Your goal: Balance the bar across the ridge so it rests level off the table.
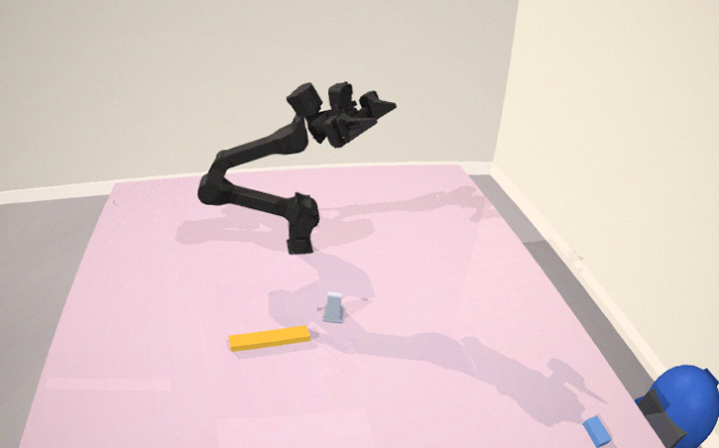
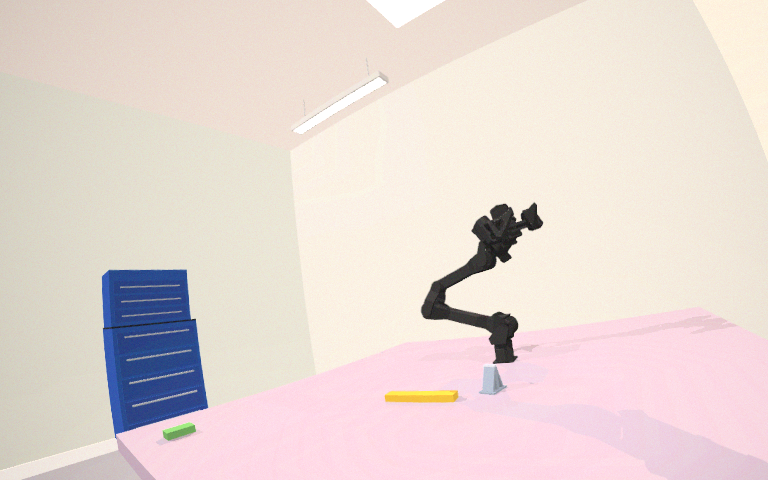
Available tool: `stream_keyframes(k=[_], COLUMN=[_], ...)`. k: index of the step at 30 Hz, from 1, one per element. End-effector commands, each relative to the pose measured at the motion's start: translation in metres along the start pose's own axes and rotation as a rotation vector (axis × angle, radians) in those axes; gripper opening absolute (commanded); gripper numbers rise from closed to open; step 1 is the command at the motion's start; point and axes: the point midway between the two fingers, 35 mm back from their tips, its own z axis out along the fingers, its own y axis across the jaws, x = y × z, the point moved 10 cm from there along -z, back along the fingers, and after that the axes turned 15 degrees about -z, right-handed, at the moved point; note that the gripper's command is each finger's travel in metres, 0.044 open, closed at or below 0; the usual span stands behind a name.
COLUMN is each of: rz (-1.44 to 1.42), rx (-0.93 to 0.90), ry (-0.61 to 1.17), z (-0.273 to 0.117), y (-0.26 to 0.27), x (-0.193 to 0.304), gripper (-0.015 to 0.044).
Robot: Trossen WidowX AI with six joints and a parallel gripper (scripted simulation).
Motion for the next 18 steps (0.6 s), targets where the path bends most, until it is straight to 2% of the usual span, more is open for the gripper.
stream_keyframes(k=[1,3,4,18], rz=[-0.001,-0.008,-0.013,-0.055], rx=[0.0,0.004,0.007,0.064], ry=[0.002,0.016,0.027,0.201], z=[0.0,0.004,0.006,0.042], y=[0.0,0.001,0.002,0.009], x=[0.0,0.001,0.001,0.013], gripper=[0.0374,0.0321,0.0315,0.0315])
